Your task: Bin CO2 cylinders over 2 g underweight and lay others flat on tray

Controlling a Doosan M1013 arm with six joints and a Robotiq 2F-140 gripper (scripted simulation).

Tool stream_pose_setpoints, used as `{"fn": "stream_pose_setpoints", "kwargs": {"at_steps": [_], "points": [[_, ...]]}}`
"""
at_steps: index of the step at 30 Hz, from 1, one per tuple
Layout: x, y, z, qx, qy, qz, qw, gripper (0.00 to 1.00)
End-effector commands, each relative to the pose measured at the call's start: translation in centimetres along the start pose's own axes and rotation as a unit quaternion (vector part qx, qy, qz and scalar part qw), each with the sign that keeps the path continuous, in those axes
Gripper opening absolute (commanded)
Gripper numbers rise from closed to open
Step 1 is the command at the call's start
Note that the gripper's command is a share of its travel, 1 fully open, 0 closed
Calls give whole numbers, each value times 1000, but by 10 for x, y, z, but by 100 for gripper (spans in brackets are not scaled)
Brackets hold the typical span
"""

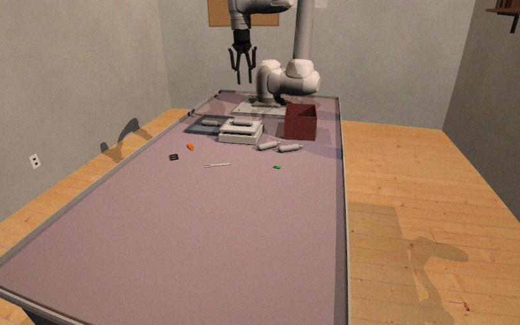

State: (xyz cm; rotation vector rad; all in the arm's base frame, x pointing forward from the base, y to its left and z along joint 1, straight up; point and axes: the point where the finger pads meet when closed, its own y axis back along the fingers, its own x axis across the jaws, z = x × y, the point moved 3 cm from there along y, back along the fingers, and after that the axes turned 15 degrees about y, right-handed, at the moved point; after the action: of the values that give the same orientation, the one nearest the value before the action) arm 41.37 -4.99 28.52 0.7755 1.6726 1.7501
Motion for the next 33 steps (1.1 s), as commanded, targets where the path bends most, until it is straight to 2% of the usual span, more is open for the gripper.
{"fn": "stream_pose_setpoints", "kwargs": {"at_steps": [1, 5, 33], "points": [[6, 7, -5, 10, -139, -9, 990, 39], [8, 8, -6, 16, -233, -14, 972, 39], [8, 8, -6, 16, -233, -14, 972, 39]]}}
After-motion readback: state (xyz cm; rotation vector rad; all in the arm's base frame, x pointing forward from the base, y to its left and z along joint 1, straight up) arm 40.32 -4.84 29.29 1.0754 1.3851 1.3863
